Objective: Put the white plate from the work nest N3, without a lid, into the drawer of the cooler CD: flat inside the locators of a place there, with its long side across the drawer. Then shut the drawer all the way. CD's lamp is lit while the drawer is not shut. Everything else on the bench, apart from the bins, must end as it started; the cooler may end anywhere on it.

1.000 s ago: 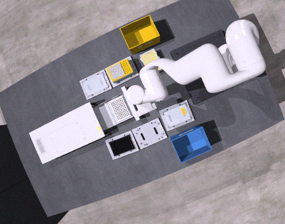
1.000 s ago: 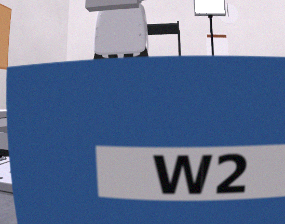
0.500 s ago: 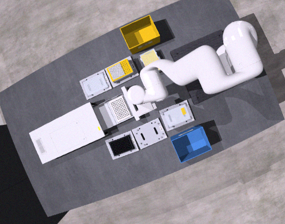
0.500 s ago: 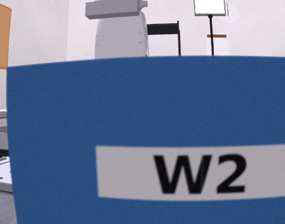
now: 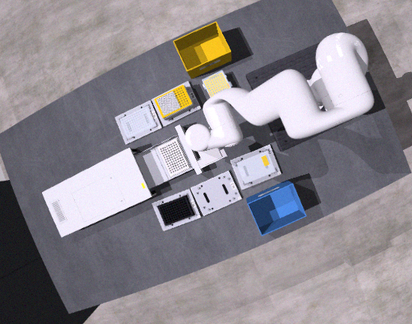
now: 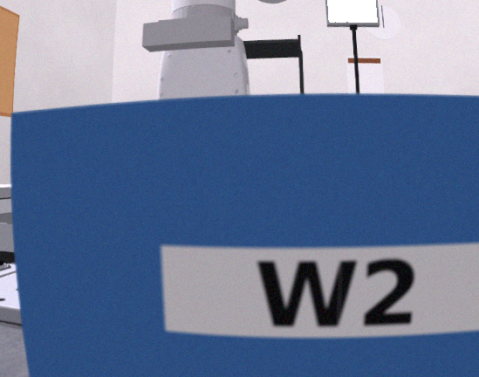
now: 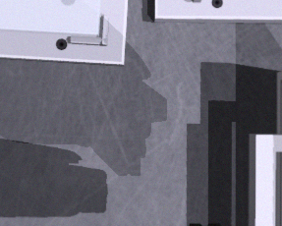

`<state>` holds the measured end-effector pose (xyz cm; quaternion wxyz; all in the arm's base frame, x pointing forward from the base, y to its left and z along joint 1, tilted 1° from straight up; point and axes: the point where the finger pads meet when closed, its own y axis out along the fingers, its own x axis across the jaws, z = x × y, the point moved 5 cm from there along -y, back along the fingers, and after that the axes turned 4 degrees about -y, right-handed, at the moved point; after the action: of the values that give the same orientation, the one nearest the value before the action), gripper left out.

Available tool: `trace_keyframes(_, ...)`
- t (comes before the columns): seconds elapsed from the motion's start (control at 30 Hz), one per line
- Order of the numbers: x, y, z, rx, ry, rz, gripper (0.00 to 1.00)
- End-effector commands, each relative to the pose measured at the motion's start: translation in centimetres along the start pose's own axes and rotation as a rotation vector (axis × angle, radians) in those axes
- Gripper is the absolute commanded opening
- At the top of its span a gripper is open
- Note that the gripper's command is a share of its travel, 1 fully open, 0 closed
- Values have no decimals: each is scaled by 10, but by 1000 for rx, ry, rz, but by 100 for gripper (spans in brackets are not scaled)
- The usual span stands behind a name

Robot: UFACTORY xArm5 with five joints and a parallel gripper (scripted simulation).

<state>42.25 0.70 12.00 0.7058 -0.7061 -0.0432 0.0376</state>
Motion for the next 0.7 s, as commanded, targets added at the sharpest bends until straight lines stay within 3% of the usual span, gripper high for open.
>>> trace_keyframes(0.0, 1, 6, 0, 7, 0, -5, 0)
trace_keyframes(0.67, 1, 36, 0, 7, 0, -4, 0)
